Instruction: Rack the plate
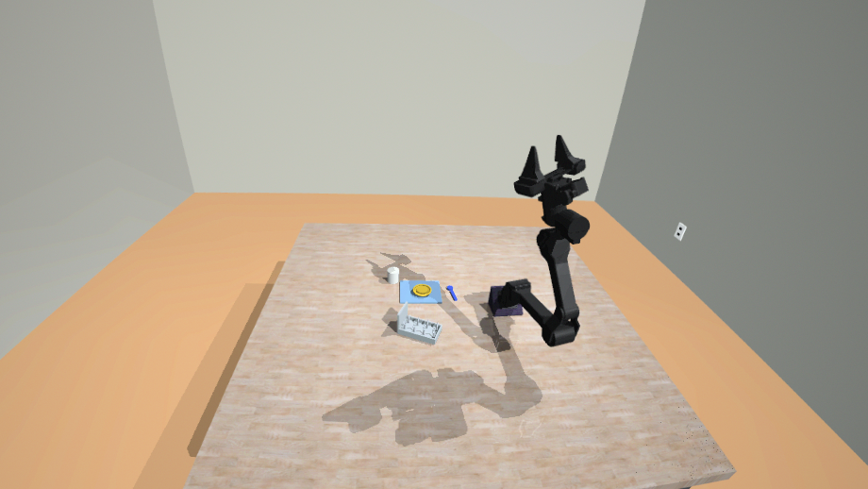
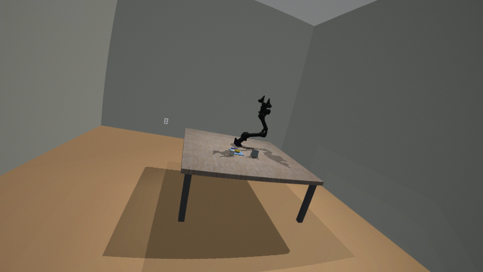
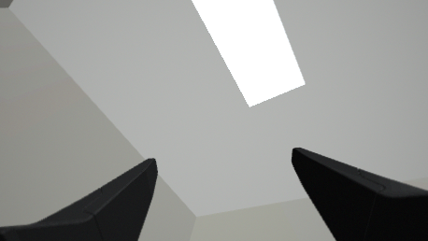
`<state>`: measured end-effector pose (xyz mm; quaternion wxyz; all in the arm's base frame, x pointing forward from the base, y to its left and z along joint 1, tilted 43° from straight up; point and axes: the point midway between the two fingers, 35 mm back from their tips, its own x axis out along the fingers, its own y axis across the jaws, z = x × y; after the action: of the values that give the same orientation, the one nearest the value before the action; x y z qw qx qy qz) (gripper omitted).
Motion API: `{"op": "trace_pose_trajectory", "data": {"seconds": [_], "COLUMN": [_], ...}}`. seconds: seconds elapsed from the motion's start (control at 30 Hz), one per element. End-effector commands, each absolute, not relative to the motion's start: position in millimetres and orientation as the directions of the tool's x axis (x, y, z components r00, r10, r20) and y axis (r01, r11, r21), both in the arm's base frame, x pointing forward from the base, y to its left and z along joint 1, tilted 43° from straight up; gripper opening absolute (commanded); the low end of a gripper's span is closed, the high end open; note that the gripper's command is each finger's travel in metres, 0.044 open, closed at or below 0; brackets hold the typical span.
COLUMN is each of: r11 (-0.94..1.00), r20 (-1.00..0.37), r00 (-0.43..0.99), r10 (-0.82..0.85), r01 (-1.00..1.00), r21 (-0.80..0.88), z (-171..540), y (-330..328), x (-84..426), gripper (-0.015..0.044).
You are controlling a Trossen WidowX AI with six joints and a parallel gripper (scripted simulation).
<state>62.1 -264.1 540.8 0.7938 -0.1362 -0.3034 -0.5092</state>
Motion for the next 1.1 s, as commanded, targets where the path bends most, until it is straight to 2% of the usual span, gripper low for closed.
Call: {"op": "trace_pose_trajectory", "data": {"seconds": [0.0,0.17,0.57,1.07], "r11": [0.445,0.455,0.513,0.620], "r20": [0.618,0.549,0.225,-0.230], "r00": [0.298,0.340,0.488,0.608], "r10": [-0.727,-0.764,-0.844,-0.760], "r01": [0.891,0.886,0.855,0.784], "r21": [0.093,0.085,0.071,0.025], "z": [540.4,526.0,452.9,339.0], "y": [-264.7,-283.7,-349.3,-386.7], "x": [62.5,75.8,133.9,205.5], "gripper": [0.0400,0.0400,0.0400,0.0400]}}
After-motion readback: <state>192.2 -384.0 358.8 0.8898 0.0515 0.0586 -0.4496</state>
